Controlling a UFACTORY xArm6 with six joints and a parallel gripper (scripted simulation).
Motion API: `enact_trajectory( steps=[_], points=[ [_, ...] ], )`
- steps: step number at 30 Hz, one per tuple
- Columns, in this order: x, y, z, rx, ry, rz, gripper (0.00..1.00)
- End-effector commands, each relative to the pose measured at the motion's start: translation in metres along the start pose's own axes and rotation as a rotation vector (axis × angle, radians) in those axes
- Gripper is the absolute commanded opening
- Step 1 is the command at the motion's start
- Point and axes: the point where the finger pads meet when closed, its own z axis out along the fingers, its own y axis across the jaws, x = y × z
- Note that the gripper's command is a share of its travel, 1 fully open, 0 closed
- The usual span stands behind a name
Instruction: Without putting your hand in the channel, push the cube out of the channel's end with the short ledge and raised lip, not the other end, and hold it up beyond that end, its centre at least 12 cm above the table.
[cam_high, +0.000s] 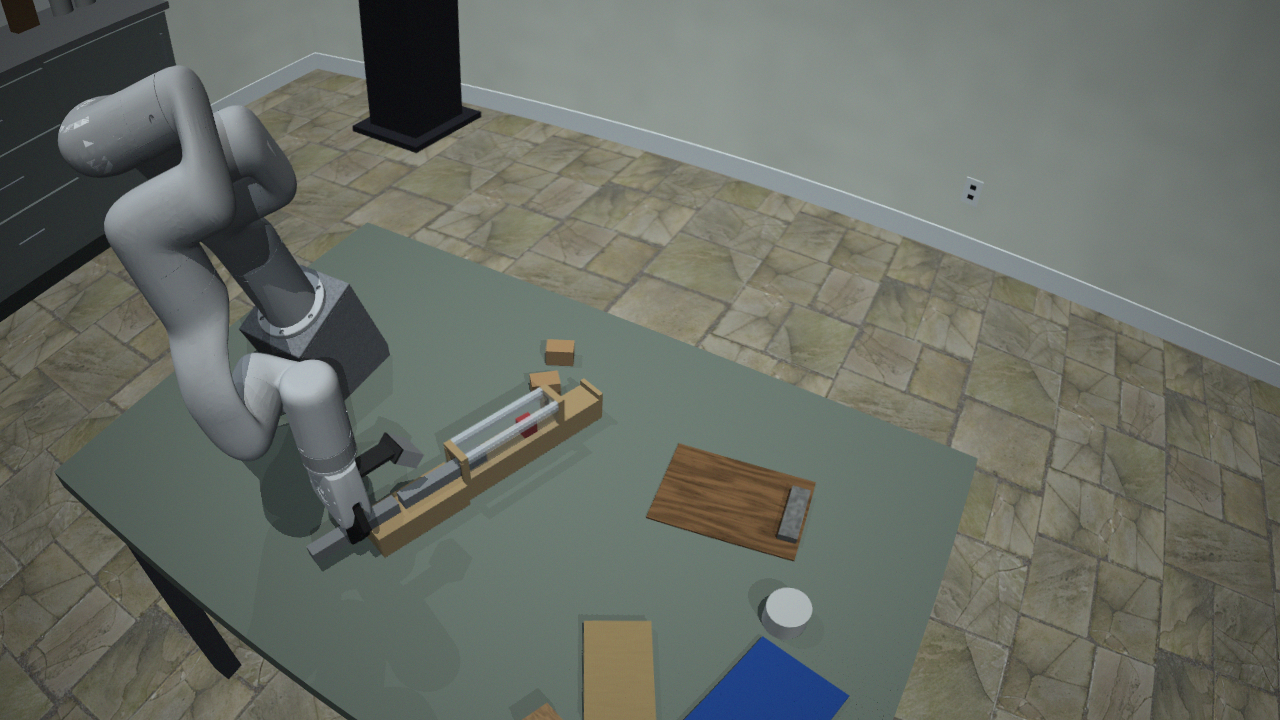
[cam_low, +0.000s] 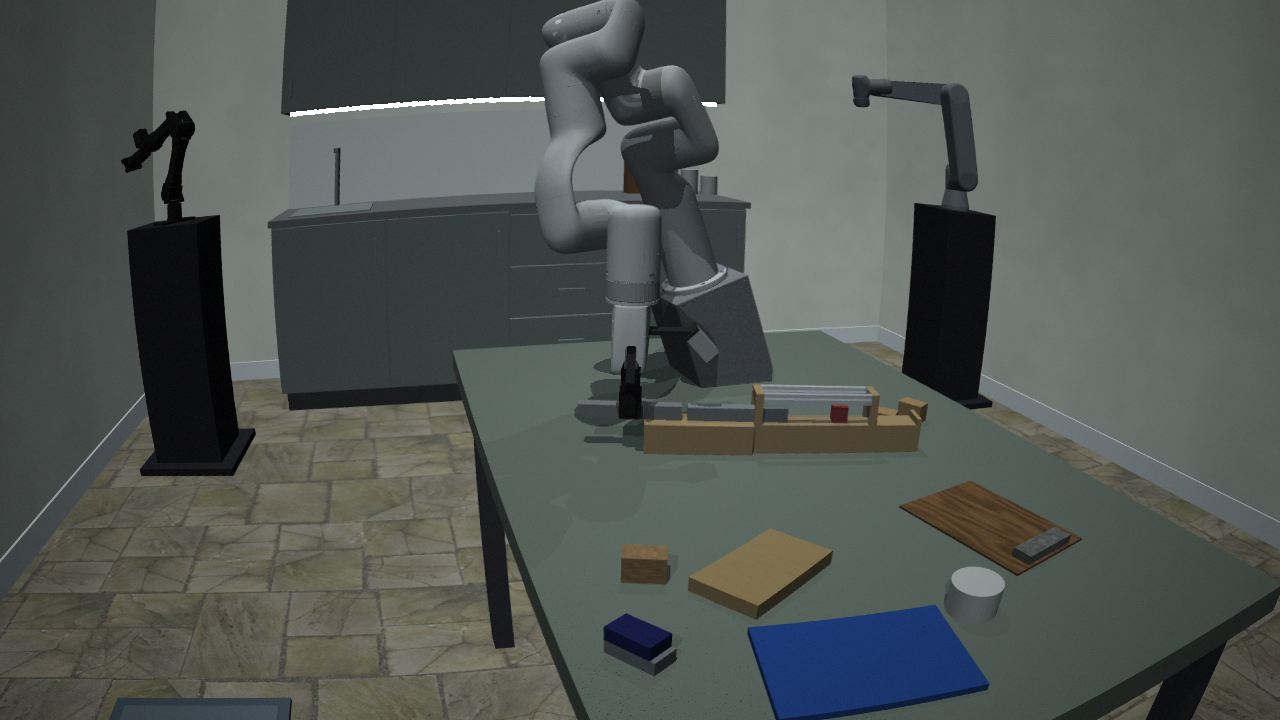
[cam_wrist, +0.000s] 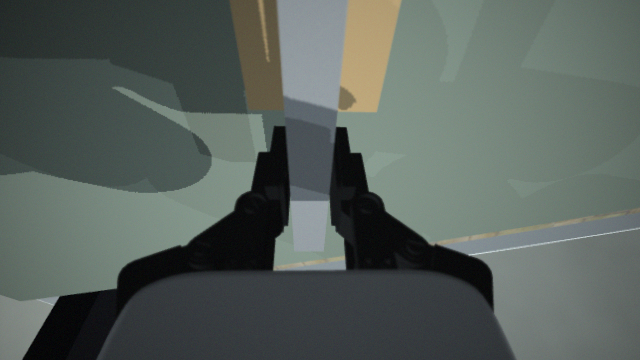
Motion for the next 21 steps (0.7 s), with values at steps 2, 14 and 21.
enact_trajectory(
  steps=[2,14,21],
  points=[
    [0.002,0.001,-0.001,-0.003,0.000,0.000,0.00],
    [0.013,0.001,-0.001,-0.003,0.000,0.000,0.00],
    [0.026,0.001,-0.001,-0.003,0.000,0.000,0.00]
  ],
)
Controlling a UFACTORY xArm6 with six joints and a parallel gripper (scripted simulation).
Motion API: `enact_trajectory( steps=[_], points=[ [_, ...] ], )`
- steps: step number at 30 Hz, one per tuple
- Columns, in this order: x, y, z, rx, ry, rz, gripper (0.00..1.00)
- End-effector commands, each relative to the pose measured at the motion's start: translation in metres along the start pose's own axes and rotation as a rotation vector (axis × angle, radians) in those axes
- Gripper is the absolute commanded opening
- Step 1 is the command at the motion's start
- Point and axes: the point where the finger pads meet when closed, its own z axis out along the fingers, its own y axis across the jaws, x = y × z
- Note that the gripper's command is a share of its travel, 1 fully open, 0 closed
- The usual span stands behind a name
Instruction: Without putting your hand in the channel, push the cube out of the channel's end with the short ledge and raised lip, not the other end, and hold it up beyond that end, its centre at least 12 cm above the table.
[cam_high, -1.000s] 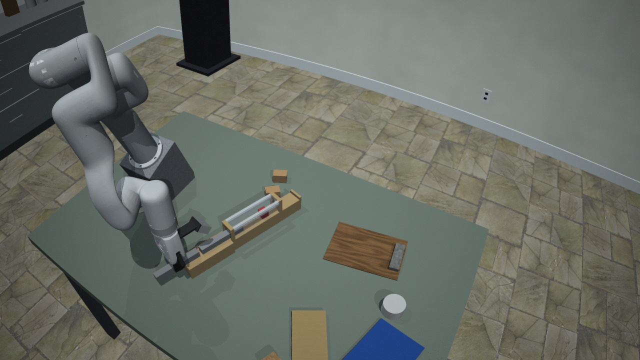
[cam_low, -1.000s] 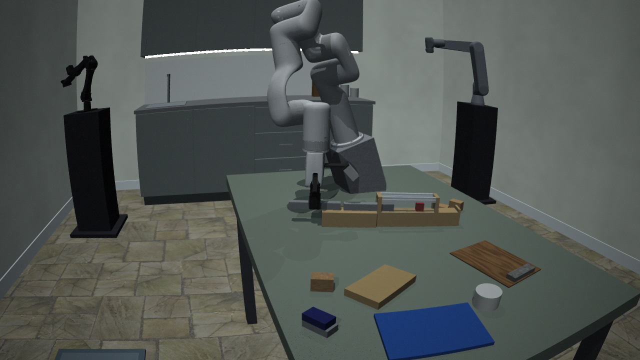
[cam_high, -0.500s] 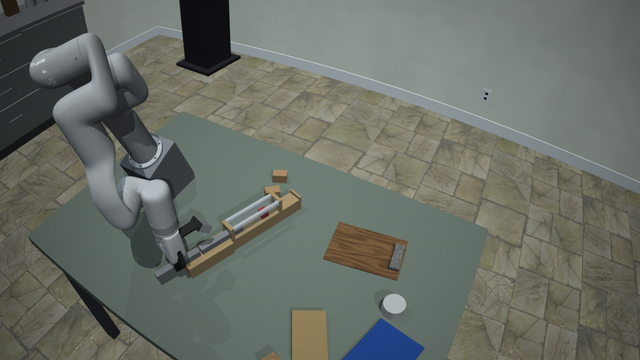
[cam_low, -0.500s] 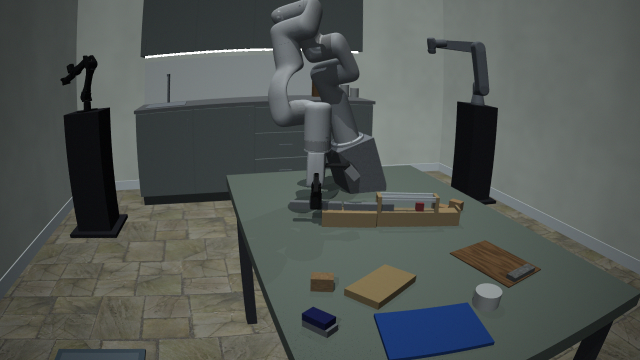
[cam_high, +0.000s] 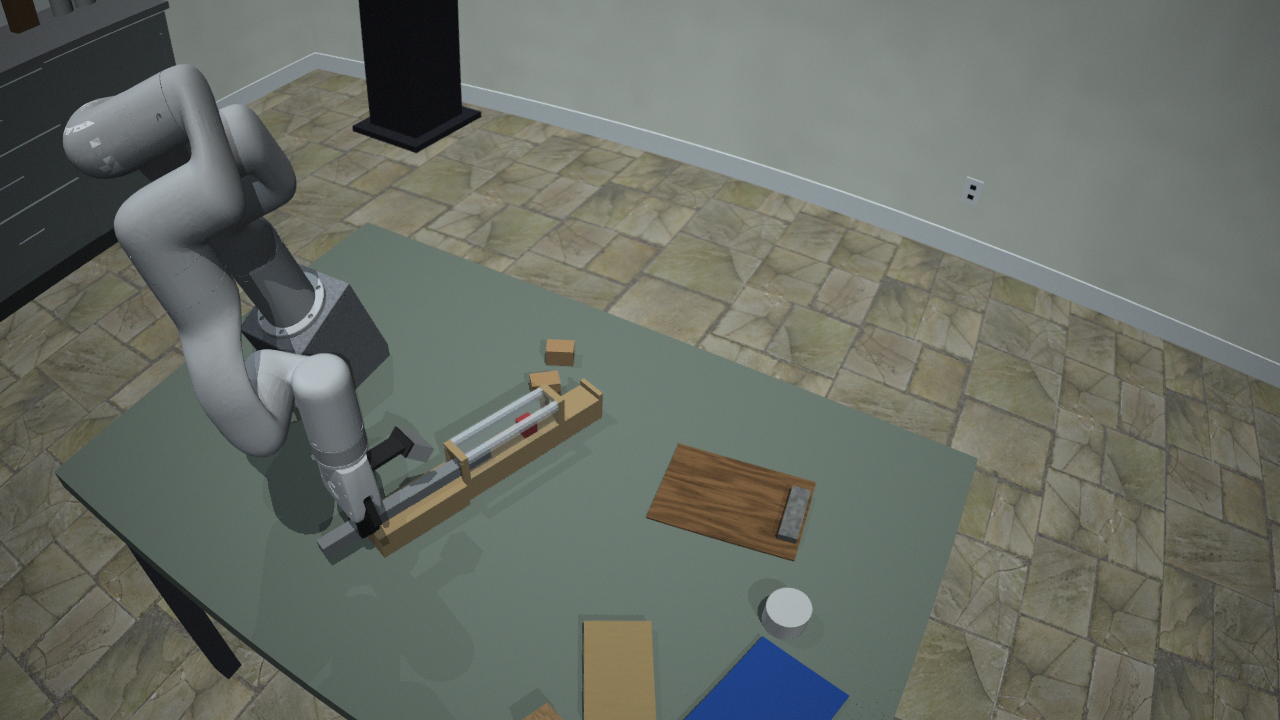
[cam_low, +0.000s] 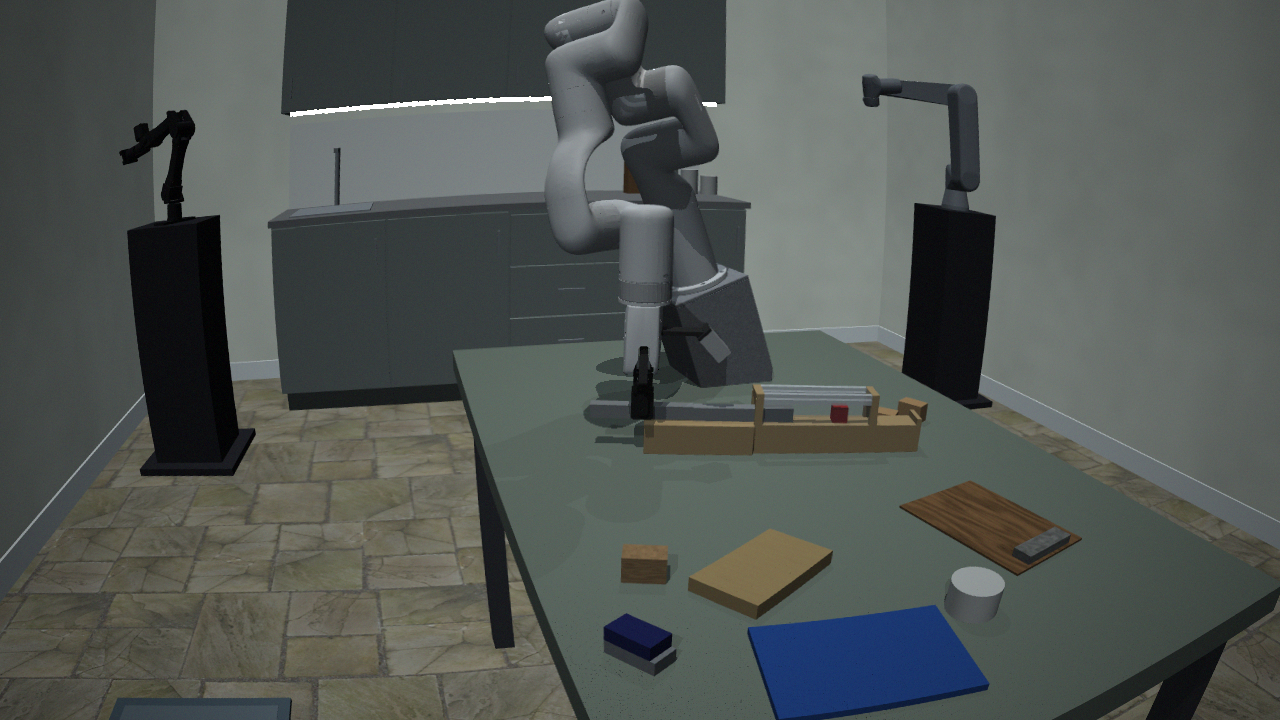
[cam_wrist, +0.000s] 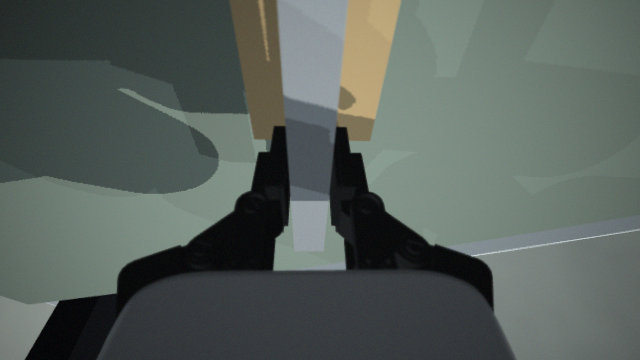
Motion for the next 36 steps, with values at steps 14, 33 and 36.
enact_trajectory(
  steps=[14,33,36],
  points=[
    [0.040,0.002,-0.001,-0.003,-0.001,0.000,0.00],
    [0.095,0.002,-0.001,-0.003,-0.001,0.000,0.00],
    [0.103,0.002,-0.001,-0.003,-0.001,0.000,0.00]
  ],
)
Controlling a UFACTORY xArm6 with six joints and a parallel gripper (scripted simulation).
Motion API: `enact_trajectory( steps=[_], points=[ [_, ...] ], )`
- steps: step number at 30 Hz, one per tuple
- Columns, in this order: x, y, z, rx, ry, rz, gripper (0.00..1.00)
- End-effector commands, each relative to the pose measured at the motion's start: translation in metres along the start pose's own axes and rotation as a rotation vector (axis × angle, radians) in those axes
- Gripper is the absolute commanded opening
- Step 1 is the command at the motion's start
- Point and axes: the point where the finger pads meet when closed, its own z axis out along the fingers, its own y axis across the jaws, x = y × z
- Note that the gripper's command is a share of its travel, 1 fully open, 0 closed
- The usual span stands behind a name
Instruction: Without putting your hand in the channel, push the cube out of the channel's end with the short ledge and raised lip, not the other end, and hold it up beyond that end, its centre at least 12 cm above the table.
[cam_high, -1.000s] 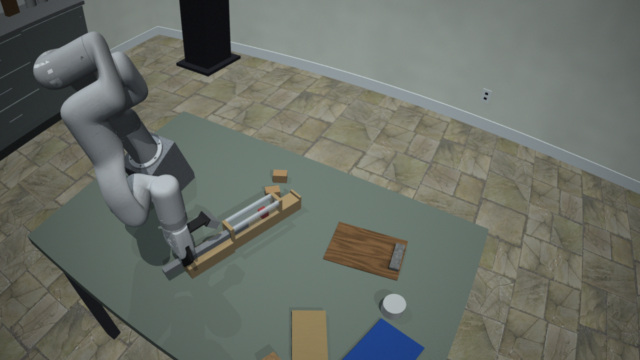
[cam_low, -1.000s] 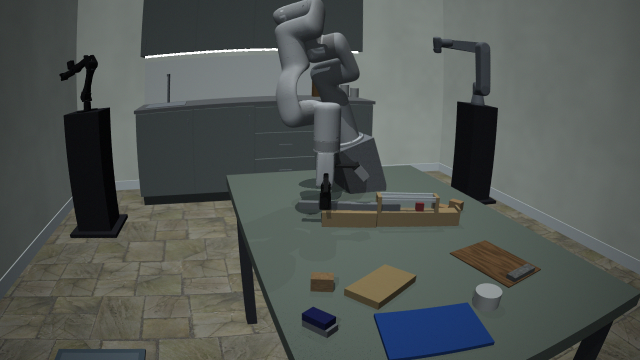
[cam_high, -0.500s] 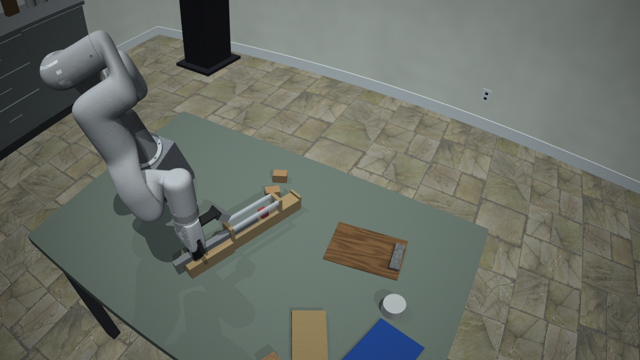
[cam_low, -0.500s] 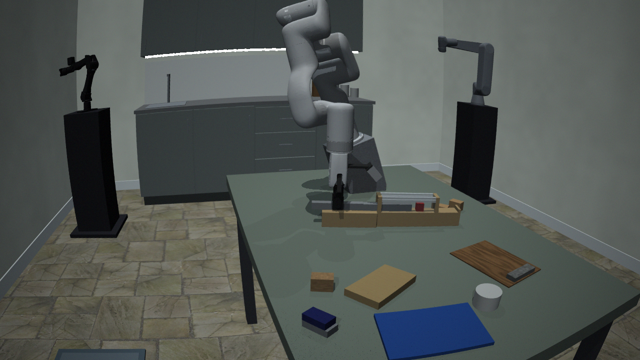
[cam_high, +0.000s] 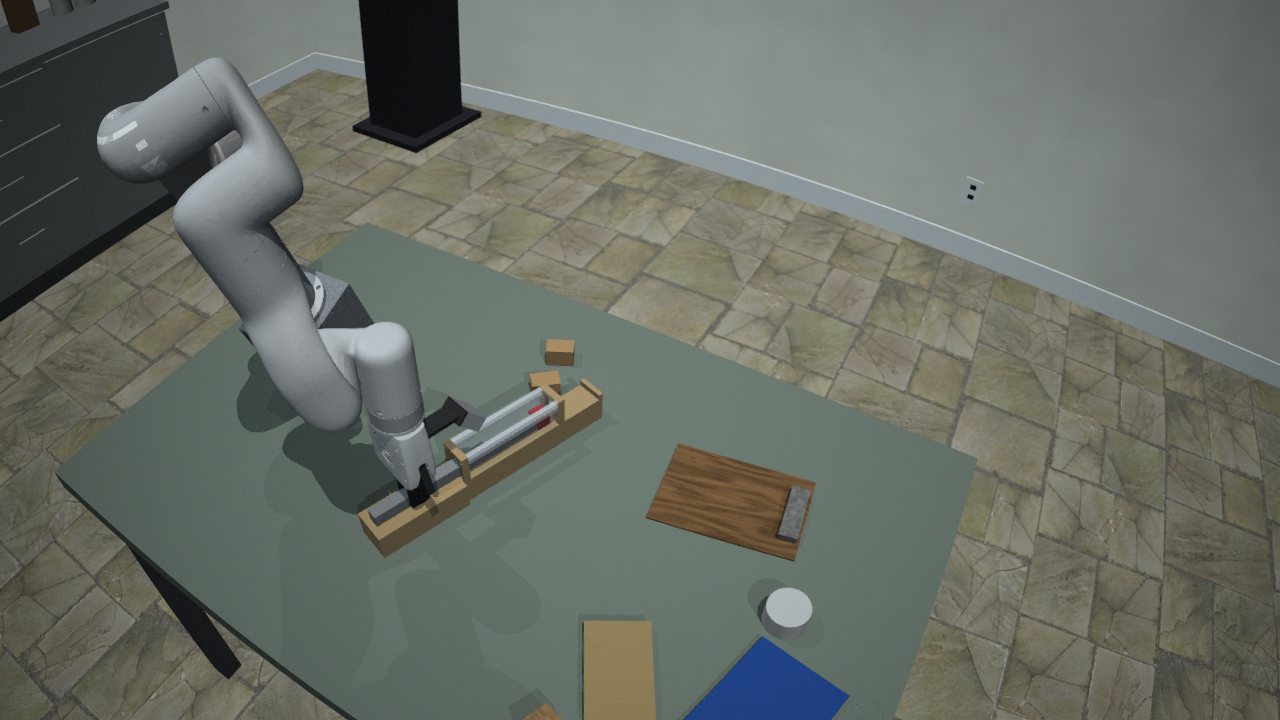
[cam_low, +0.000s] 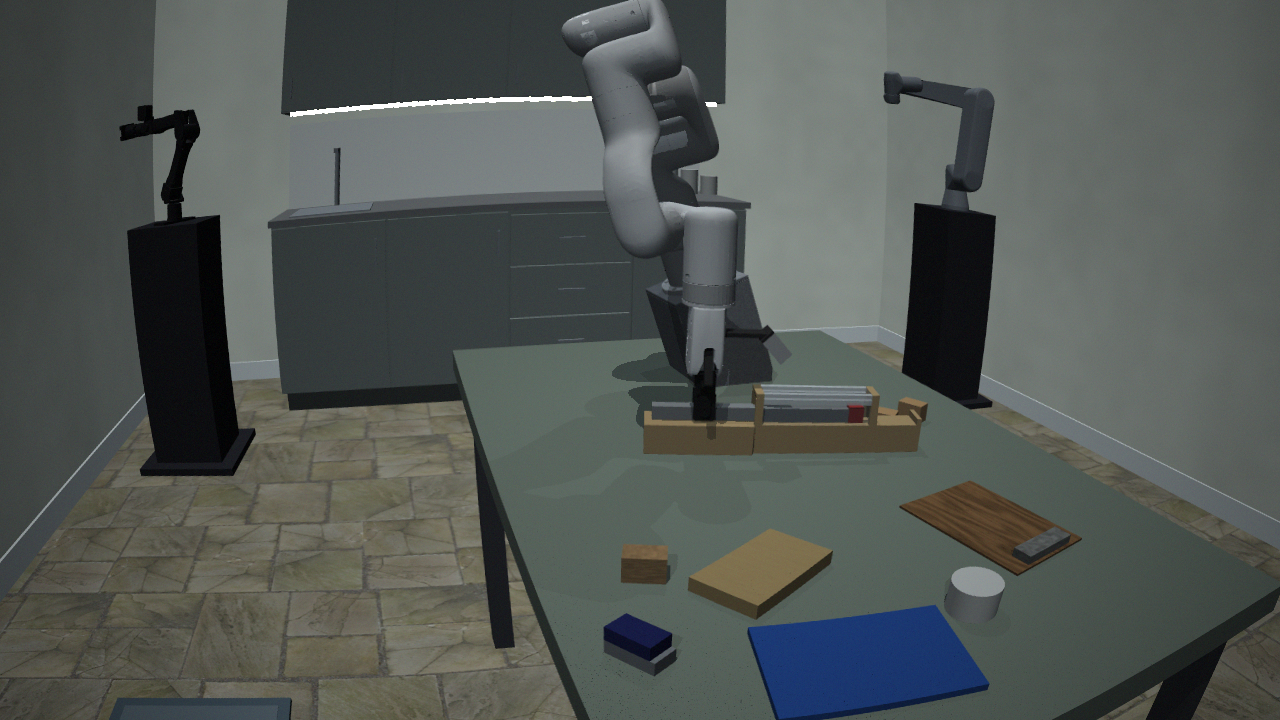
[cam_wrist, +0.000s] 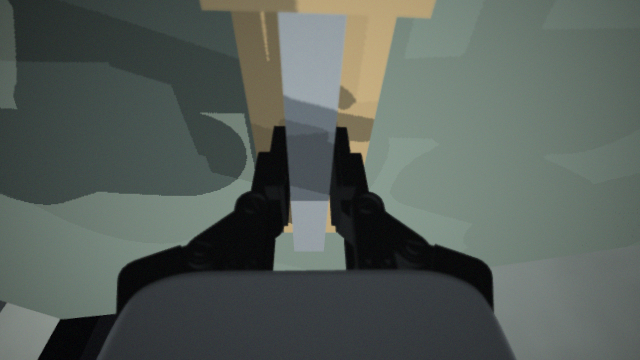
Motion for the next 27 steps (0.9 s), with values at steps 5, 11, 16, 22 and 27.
enact_trajectory(
  steps=[5,11,16,22,27],
  points=[
    [0.021,0.002,0.000,-0.004,-0.001,0.001,0.00],
    [0.034,0.002,0.000,-0.004,-0.001,0.001,0.00],
    [0.042,0.002,0.000,-0.004,-0.001,0.001,0.00],
    [0.047,0.002,0.000,-0.004,-0.001,0.001,0.00],
    [0.050,0.002,0.000,-0.004,-0.001,0.001,0.00]
  ],
)
